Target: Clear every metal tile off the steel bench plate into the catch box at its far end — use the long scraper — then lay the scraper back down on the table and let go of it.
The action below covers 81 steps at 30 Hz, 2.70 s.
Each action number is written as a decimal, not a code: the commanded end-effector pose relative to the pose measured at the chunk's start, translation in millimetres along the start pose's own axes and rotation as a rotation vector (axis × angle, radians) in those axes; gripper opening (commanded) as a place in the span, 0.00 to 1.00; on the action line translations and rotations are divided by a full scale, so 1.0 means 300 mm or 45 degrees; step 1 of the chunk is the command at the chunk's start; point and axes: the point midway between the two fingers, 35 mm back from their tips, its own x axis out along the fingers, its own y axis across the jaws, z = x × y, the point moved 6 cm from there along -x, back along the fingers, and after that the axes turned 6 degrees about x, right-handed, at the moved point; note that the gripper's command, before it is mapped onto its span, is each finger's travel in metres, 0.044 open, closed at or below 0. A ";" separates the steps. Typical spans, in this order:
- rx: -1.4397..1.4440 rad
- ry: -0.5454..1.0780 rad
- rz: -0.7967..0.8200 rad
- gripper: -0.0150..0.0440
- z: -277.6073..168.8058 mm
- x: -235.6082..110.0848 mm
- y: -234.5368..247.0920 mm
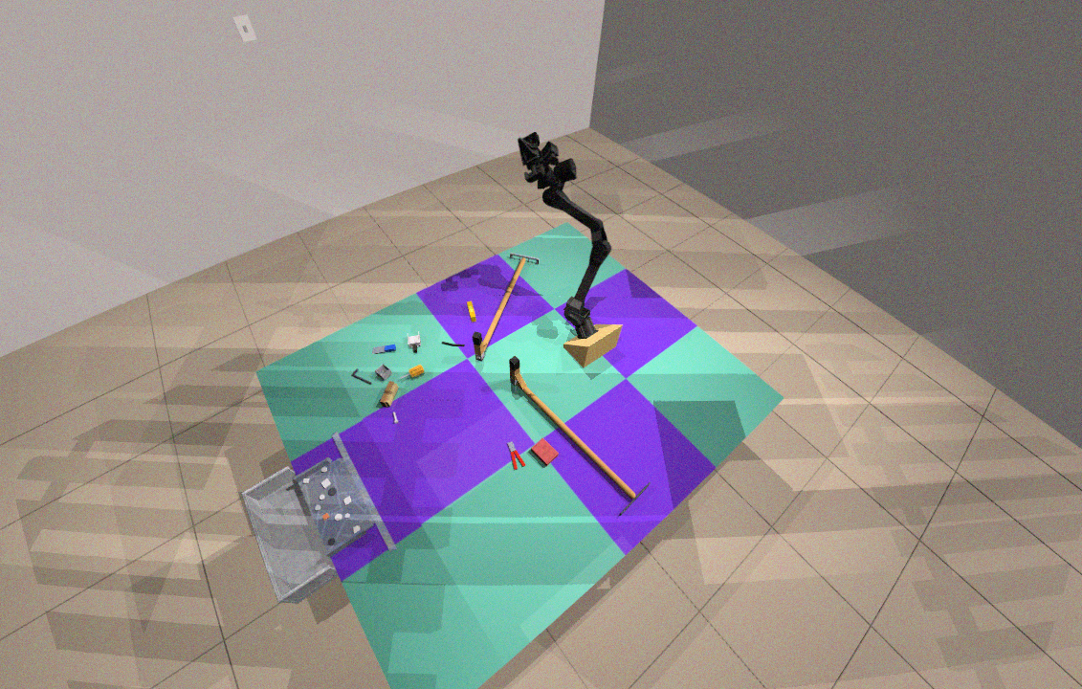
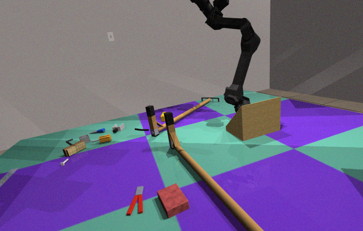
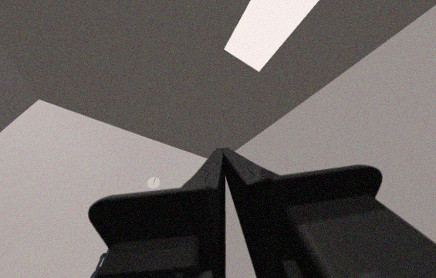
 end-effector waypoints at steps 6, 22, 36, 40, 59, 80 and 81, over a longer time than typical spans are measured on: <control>0.196 0.039 -0.112 0.25 -0.096 -0.011 -0.052; 0.513 0.130 -0.292 0.25 -0.275 -0.030 -0.108; 0.775 0.242 -0.436 0.25 -0.442 -0.045 -0.117; 0.846 0.279 -0.474 0.25 -0.490 -0.049 -0.113; 1.157 0.490 -0.636 0.25 -0.713 -0.068 -0.051; 1.434 0.787 -0.774 0.25 -0.930 -0.091 0.090; 1.445 0.803 -0.780 0.25 -0.939 -0.092 0.098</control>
